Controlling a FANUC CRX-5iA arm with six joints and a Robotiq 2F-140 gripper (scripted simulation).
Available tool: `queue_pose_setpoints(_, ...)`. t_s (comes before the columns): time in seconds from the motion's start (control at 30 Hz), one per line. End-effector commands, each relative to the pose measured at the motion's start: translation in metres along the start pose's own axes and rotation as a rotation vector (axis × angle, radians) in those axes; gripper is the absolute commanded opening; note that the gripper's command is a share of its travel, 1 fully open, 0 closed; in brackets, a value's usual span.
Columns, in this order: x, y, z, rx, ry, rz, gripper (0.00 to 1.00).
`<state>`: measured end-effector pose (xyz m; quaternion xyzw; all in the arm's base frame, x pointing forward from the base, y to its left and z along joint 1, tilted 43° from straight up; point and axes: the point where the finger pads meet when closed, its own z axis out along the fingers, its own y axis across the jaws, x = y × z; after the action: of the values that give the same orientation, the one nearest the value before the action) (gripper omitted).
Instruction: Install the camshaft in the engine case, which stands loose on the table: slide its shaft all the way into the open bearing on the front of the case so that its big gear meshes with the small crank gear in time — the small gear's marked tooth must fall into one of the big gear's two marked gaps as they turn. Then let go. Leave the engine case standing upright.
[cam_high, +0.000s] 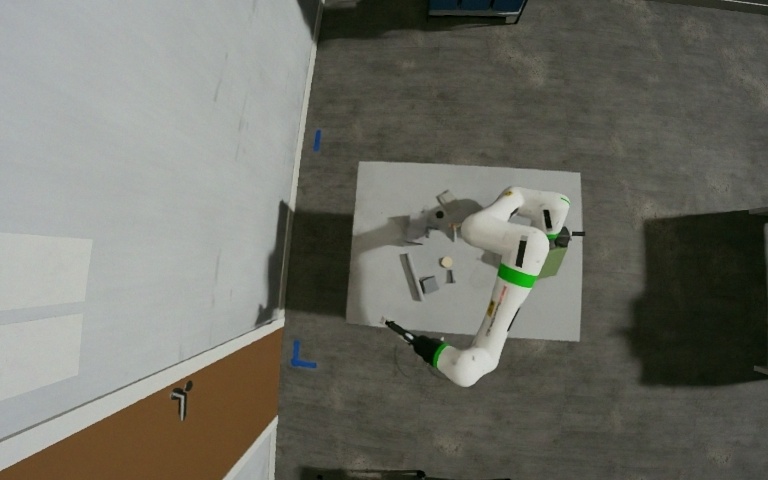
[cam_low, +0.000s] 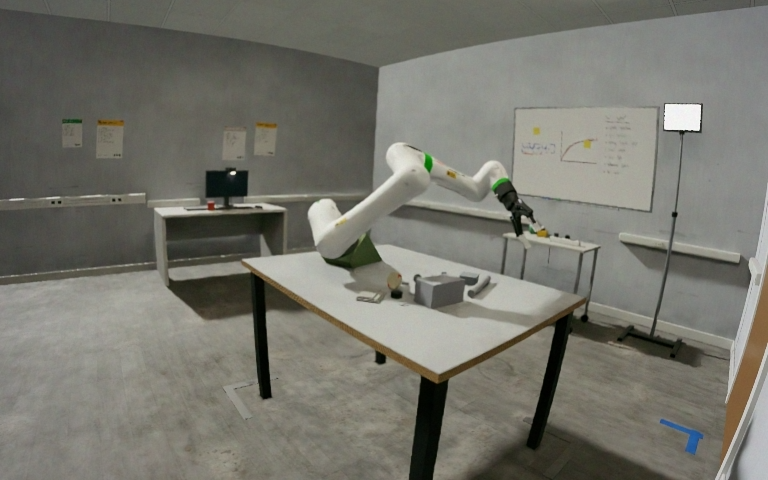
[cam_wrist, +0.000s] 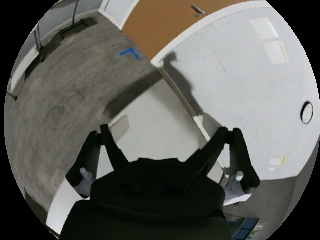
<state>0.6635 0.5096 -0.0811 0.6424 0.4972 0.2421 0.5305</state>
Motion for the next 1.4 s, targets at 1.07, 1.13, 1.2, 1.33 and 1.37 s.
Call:
queue_pose_setpoints(1.07,-0.371,0.102,-0.063,0.387,-1.198,0.442,1.00)
queue_pose_setpoints(1.13,-0.384,0.106,-0.063,0.387,-1.198,0.442,1.00)
queue_pose_setpoints(1.2,-0.392,0.109,-0.064,0.387,-1.198,0.442,1.00)
queue_pose_setpoints(1.33,-0.447,0.124,-0.073,0.445,-1.377,0.508,1.00)
queue_pose_setpoints(1.37,-0.454,0.126,-0.075,0.463,-1.432,0.529,1.00)
